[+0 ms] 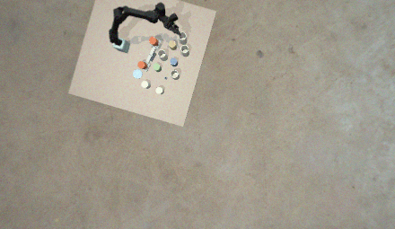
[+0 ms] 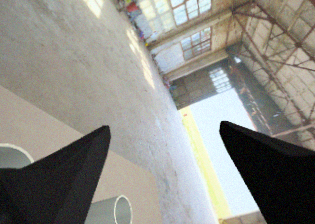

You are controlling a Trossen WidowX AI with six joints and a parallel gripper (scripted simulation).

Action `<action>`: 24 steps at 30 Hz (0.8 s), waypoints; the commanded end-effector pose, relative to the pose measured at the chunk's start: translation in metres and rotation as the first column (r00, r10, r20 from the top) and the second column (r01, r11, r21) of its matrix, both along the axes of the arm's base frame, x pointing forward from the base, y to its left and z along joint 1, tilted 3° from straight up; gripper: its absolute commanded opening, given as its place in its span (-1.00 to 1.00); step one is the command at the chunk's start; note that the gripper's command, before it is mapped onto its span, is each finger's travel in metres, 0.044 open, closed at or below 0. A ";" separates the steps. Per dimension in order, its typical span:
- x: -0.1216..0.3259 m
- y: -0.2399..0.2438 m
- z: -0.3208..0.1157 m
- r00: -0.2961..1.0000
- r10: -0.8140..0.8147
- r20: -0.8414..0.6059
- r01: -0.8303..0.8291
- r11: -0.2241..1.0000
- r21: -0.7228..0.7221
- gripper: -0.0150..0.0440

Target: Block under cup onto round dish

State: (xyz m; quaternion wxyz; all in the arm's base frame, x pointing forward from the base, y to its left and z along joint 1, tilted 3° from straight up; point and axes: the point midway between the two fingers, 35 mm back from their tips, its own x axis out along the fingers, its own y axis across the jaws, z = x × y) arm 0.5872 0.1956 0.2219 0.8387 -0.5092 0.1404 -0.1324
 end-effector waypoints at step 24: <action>-0.174 -0.093 0.050 0.989 0.048 -0.143 0.040 0.832 0.554 1.00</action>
